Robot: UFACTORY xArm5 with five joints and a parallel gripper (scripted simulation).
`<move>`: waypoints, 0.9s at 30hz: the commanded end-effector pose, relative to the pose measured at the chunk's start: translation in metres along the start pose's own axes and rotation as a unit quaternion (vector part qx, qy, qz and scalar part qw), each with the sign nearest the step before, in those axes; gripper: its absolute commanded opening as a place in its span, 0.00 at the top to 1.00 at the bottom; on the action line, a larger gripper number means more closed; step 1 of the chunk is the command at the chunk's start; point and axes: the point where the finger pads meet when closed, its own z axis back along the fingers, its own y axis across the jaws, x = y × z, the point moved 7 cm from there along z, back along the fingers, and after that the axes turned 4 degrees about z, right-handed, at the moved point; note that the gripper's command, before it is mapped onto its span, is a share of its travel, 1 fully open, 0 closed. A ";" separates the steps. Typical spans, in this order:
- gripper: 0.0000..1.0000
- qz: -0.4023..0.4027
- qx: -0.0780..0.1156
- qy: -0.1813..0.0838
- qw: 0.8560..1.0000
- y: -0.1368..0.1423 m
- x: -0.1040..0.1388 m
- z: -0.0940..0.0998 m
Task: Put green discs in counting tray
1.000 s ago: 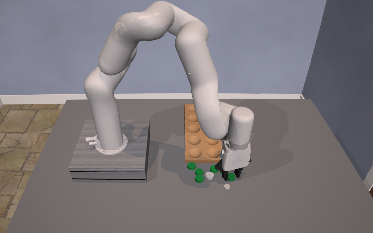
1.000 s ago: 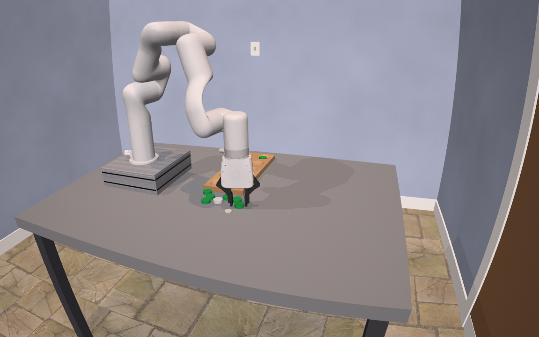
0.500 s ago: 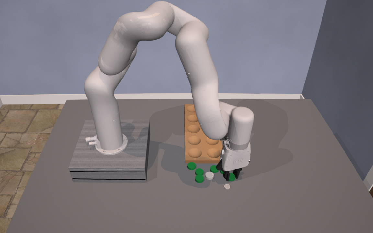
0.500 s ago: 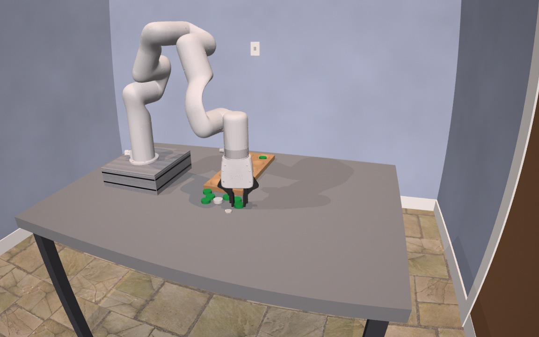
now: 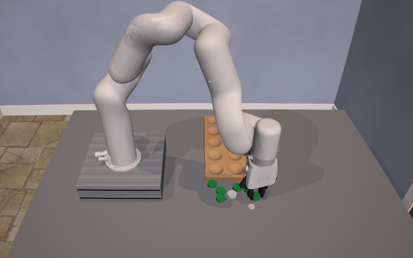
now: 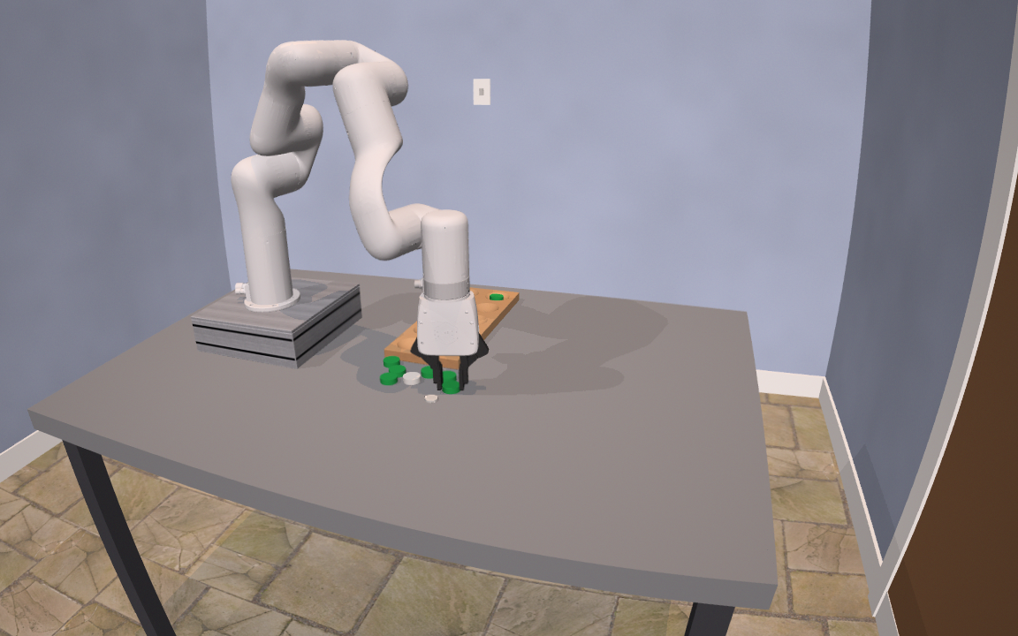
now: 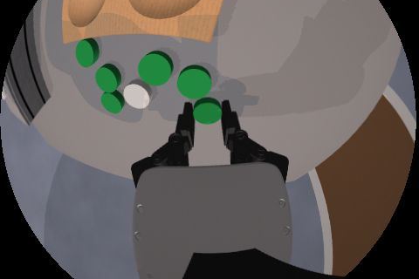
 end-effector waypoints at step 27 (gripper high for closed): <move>1.00 0.000 0.001 -0.001 1.000 0.009 -0.013 0.102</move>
